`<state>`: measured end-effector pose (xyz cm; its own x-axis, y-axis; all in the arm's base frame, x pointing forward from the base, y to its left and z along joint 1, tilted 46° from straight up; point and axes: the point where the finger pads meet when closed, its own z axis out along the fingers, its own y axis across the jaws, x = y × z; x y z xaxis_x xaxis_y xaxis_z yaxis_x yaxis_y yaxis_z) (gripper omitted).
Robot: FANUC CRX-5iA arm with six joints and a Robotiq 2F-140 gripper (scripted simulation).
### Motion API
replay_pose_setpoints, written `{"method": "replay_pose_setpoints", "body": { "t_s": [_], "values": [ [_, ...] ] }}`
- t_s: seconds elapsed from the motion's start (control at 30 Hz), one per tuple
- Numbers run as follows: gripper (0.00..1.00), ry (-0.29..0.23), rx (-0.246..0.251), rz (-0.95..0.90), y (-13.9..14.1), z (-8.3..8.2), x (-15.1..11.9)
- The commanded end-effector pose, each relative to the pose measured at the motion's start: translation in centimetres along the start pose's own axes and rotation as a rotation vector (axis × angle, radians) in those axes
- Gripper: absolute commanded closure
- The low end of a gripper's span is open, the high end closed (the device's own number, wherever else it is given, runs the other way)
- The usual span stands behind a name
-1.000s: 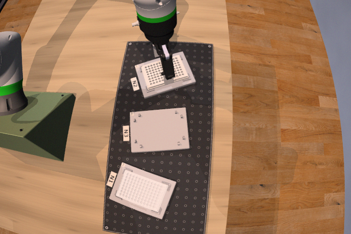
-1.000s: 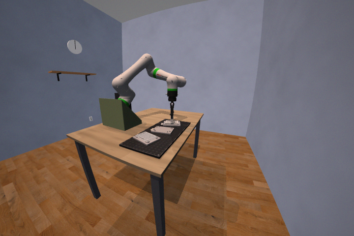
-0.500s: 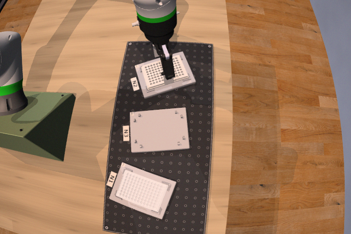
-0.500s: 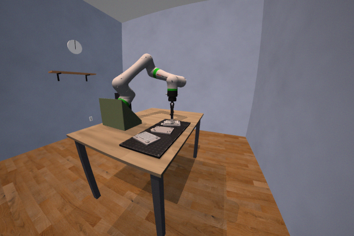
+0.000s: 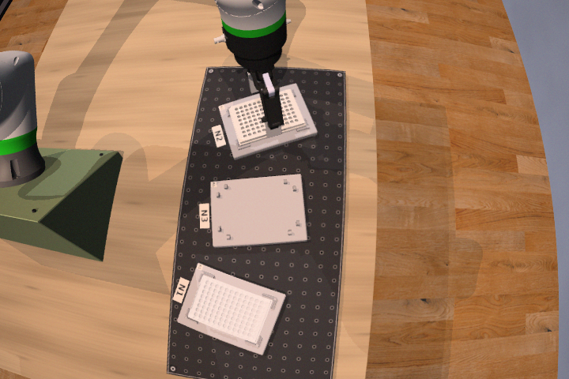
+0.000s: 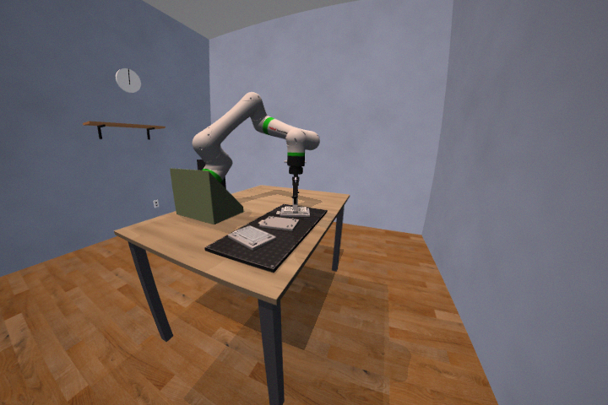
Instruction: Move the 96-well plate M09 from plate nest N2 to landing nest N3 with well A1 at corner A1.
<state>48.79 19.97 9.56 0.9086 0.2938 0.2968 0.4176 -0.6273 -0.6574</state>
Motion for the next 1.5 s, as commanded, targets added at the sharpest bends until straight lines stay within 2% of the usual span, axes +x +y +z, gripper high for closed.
{"method": "replay_pose_setpoints", "body": {
  "t_s": [0.0, 1.47],
  "values": [
    [0.34, 0.0, 0.0, 0.0, 0.0, 0.0, 0.0],
    [0.34, 0.0, 0.0, 0.0, 0.0, 1.5, 0.0]
  ]
}}
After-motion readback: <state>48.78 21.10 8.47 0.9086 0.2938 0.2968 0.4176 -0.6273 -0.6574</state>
